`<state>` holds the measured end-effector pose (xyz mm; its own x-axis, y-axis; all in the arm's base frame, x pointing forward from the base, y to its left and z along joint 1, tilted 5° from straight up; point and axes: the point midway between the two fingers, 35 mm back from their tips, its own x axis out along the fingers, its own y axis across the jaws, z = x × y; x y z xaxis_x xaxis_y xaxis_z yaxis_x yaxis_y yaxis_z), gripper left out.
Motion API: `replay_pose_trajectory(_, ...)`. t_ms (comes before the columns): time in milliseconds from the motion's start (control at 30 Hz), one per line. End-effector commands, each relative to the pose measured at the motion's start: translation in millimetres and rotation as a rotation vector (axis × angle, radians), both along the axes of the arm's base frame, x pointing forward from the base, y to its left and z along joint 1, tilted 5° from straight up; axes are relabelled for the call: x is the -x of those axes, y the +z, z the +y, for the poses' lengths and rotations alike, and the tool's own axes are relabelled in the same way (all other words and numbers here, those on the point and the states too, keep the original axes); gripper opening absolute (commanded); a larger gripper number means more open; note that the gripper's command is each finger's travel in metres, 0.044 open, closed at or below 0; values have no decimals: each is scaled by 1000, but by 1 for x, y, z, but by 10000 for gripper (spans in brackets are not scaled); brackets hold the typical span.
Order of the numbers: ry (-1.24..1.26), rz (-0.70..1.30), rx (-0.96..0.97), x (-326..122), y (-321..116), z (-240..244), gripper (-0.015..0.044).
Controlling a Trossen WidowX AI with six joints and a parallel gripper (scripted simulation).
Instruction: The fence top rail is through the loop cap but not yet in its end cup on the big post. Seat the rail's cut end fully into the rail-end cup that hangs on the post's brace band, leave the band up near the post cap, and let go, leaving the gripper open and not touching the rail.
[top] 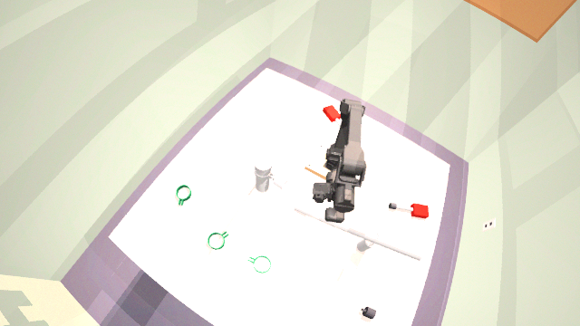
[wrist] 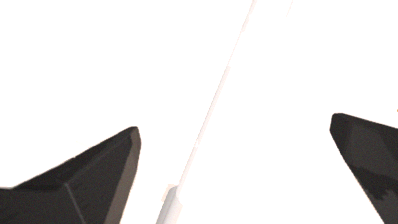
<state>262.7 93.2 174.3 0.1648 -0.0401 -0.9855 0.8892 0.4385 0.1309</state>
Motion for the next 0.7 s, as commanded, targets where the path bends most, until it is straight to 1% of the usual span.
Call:
replay_pose_trajectory(0, -435, 115, -14, -2, -27, 12, 440)
replay_pose_trajectory(300, -435, 115, -14, -2, -27, 12, 440)
replay_pose_trajectory(400, -435, 115, -14, -3, -36, 12, 440)
replay_pose_trajectory(533, -435, 115, -14, -3, -60, 10, 440)
replay_pose_trajectory(667, -435, 115, -14, -3, -63, 10, 440)
